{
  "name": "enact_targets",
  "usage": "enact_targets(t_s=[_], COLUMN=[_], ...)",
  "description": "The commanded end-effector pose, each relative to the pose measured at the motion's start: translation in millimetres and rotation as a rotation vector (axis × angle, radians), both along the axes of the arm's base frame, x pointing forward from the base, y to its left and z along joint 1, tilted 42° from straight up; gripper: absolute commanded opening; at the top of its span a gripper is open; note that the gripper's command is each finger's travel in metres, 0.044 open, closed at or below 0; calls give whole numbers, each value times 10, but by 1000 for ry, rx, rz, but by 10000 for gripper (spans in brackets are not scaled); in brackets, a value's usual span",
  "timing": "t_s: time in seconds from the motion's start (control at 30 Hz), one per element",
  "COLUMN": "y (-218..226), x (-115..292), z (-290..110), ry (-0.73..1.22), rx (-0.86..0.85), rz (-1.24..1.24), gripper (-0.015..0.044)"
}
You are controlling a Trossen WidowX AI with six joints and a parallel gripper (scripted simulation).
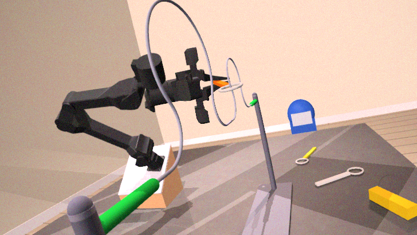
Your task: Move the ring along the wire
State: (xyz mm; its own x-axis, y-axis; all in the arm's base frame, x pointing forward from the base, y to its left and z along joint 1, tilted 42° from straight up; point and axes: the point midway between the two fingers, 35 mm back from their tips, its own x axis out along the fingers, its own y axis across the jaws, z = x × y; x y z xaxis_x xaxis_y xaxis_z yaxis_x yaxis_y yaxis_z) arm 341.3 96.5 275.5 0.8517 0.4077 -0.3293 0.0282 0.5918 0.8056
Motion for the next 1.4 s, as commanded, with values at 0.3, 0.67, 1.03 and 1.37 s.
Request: enact_targets(t_s=[0.3,0.67,1.03,1.37], y=[-38,-141,-273,-405], x=[9,23,38,51], z=[-27,-118,-188,-222], ry=[-23,-43,-63,-82], rx=[-188,-419,-660,-880], rz=[-4,-13,-23,-32], gripper=[-150,-150,-150,-150])
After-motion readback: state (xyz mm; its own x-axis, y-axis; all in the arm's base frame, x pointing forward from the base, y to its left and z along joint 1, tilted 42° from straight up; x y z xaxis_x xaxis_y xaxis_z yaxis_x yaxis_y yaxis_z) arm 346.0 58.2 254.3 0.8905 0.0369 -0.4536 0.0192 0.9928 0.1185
